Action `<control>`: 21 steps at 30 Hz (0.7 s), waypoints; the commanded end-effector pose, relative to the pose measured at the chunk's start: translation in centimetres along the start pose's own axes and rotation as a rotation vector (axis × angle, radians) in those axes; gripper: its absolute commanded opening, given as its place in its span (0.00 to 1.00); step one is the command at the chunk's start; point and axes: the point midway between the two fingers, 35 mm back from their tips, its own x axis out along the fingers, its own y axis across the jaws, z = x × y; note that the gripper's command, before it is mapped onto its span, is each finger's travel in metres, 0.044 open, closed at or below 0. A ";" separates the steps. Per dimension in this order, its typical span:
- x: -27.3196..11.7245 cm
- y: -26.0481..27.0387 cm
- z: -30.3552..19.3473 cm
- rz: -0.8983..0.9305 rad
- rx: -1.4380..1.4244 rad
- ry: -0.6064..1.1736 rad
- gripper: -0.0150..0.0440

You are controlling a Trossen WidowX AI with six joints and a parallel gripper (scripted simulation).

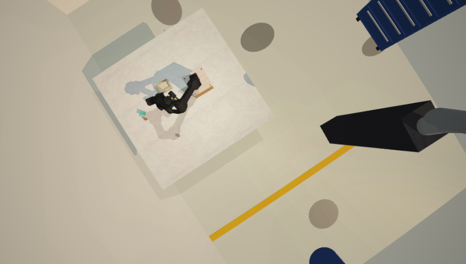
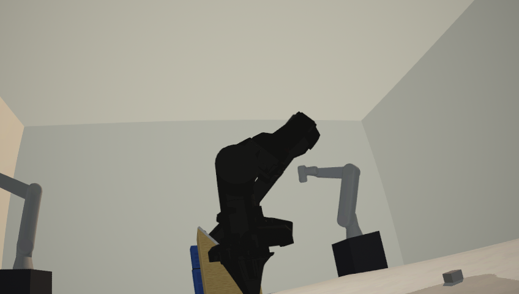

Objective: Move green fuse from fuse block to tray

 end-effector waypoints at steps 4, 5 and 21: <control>-0.5 -0.1 -0.1 -0.004 -0.002 0.003 0.25; -0.5 -0.1 -0.1 -0.004 -0.002 0.003 0.25; -1.3 -0.1 -0.1 -0.004 -0.001 0.003 0.25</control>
